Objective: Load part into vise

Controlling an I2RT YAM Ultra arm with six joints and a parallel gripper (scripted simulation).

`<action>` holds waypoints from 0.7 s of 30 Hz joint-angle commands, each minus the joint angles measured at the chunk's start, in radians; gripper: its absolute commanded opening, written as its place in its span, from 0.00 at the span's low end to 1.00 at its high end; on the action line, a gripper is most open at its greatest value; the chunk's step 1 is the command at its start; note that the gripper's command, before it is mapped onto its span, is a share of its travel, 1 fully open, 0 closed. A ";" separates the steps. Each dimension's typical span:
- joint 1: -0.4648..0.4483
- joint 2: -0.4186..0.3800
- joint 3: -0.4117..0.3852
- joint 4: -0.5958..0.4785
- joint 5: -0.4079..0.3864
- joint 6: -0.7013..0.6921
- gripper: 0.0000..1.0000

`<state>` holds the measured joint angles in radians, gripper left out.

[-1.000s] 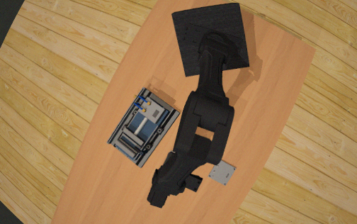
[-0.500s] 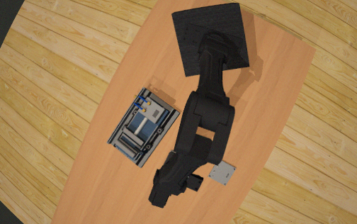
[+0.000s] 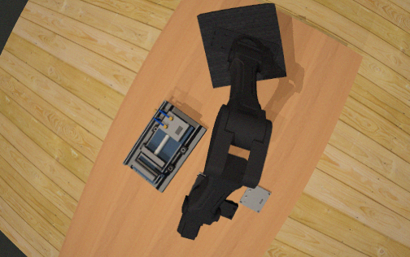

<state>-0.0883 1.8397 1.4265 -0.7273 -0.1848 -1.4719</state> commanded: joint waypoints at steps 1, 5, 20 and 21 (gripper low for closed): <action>0.002 -0.045 0.030 -0.018 0.036 0.018 0.00; 0.023 -0.044 0.034 -0.023 0.074 0.032 0.00; 0.086 -0.022 0.062 -0.055 0.229 0.087 0.00; 0.091 -0.009 0.065 -0.058 0.243 0.092 0.00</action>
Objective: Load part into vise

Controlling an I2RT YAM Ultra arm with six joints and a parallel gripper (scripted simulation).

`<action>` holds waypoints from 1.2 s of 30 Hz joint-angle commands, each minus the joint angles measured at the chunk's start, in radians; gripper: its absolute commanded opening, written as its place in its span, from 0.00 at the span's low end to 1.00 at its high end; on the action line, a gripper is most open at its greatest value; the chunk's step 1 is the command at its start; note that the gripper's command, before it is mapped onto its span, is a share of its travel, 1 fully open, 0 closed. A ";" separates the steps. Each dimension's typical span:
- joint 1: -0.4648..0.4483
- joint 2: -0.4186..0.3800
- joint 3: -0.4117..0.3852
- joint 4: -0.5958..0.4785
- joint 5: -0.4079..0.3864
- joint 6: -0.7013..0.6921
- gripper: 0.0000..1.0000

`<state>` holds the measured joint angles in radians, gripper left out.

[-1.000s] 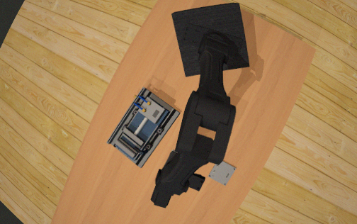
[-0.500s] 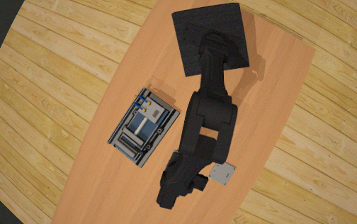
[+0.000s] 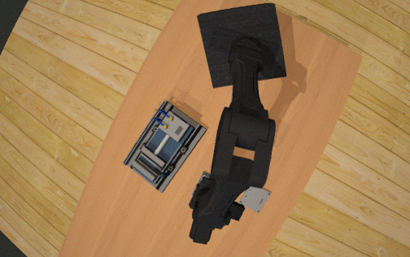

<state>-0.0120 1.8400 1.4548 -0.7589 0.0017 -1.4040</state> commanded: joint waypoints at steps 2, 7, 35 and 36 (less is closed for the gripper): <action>0.026 0.003 0.043 -0.033 0.083 0.033 0.00; 0.053 0.012 0.059 -0.051 0.151 0.060 0.00; 0.171 0.121 0.172 -0.179 0.454 0.198 0.00; 0.175 0.121 0.177 -0.185 0.464 0.203 0.00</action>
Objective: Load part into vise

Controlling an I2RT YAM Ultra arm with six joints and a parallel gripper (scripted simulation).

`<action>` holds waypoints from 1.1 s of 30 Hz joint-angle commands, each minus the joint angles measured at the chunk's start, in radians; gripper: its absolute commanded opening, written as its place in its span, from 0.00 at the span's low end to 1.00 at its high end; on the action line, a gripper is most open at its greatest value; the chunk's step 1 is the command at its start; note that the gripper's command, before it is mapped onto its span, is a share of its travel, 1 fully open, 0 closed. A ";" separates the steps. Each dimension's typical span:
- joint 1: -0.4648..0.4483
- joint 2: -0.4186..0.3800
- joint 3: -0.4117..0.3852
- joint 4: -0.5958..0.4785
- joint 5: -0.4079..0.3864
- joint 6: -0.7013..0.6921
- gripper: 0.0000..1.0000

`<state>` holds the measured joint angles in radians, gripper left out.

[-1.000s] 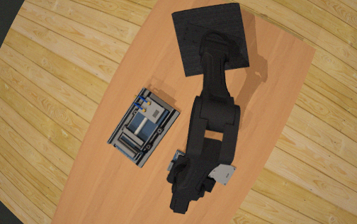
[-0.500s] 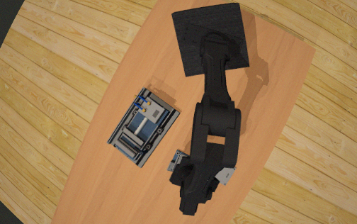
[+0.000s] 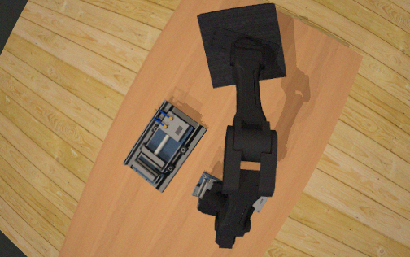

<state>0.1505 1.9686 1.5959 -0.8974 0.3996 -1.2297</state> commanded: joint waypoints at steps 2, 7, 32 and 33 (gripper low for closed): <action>0.019 -0.014 0.046 -0.057 0.085 0.041 0.00; 0.035 0.022 0.069 -0.085 0.127 0.065 0.00; 0.059 0.061 0.126 -0.153 0.210 0.124 0.00; 0.060 0.056 0.127 -0.154 0.210 0.124 0.00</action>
